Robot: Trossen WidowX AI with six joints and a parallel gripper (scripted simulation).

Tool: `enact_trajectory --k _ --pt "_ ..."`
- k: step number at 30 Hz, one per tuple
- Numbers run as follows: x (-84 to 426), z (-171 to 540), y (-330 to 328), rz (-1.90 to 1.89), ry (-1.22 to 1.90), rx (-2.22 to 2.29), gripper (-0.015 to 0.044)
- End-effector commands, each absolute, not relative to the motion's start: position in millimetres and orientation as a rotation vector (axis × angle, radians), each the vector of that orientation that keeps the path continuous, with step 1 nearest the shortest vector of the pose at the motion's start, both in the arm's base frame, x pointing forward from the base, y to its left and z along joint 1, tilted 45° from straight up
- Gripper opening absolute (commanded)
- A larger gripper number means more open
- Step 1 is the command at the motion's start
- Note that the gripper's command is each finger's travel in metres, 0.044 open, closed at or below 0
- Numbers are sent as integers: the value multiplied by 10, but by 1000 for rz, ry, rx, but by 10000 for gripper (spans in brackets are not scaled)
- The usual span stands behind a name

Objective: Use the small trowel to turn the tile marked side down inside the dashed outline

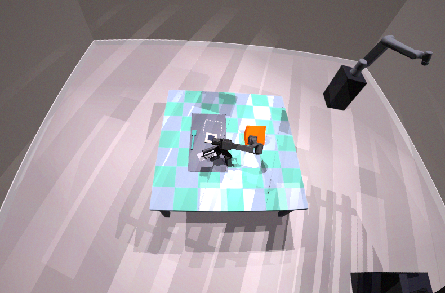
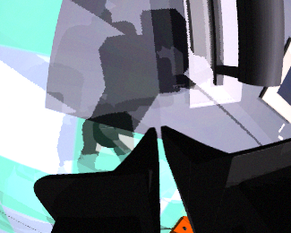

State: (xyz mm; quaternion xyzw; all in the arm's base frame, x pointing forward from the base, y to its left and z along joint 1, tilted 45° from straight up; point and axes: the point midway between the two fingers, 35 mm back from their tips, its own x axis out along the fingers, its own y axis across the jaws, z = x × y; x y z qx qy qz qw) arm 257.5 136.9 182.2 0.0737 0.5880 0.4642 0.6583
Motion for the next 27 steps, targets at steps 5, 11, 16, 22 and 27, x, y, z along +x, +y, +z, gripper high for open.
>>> enact_trajectory --k 5,11,16,22,27 --pt "2574 1822 1370 1051 1332 167 0" --pt "2574 1822 1370 1051 1332 167 0" --pt "2574 1822 1370 1051 1332 167 100" --pt "2945 1847 1307 1044 1328 165 258" --pt "3446 1803 1182 1040 1324 163 270"
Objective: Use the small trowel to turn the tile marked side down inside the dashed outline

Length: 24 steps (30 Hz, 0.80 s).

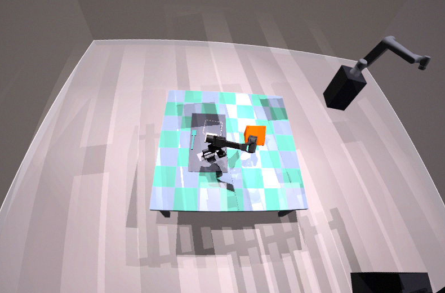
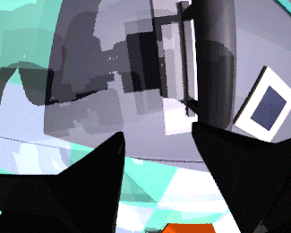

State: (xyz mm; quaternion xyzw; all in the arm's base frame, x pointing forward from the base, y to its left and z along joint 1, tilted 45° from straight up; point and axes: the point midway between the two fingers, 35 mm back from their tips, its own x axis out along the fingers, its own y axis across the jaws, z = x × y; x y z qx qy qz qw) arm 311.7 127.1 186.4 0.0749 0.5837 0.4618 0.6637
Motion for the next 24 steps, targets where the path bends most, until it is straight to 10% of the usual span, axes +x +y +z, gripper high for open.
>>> enact_trajectory --k 1,24 --pt "3528 1789 1159 1044 1324 162 270" --pt "3780 1566 1227 1058 1324 159 270"
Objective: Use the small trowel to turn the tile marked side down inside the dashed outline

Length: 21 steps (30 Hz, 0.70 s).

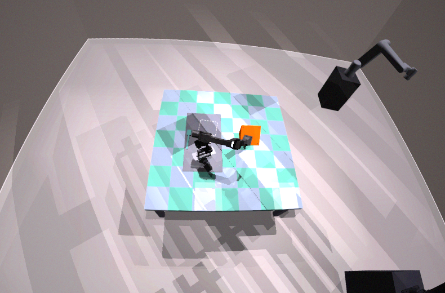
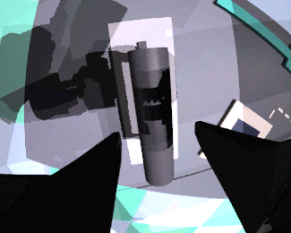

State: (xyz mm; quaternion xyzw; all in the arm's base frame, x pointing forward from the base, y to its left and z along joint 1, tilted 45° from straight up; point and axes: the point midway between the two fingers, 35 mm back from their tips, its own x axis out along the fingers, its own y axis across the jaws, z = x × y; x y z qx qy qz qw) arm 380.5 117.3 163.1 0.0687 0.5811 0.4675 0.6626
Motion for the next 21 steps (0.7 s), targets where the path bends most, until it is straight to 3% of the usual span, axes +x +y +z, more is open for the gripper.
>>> enact_trajectory --k 1,16,21 --pt "3778 1555 1238 1058 1324 160 270" --pt "3742 1406 1390 1060 1323 161 270" --pt "3742 1406 1390 1060 1323 161 139"
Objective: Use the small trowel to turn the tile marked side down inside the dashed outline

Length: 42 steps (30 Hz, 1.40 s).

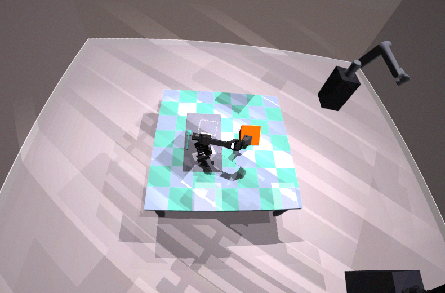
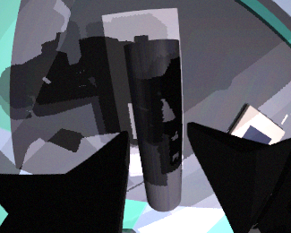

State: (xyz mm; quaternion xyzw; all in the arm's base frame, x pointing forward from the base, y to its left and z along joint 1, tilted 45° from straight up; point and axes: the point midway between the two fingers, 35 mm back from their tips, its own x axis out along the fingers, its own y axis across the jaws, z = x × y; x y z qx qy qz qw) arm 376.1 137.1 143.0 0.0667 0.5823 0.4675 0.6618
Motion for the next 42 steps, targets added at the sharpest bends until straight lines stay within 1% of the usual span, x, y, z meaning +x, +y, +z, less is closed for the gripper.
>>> enact_trajectory --k 1,24,42 --pt "3742 1406 1390 1060 1323 161 130" --pt "3742 1406 1390 1072 1312 147 130" --pt "3742 1405 1390 1377 994 -244 130"
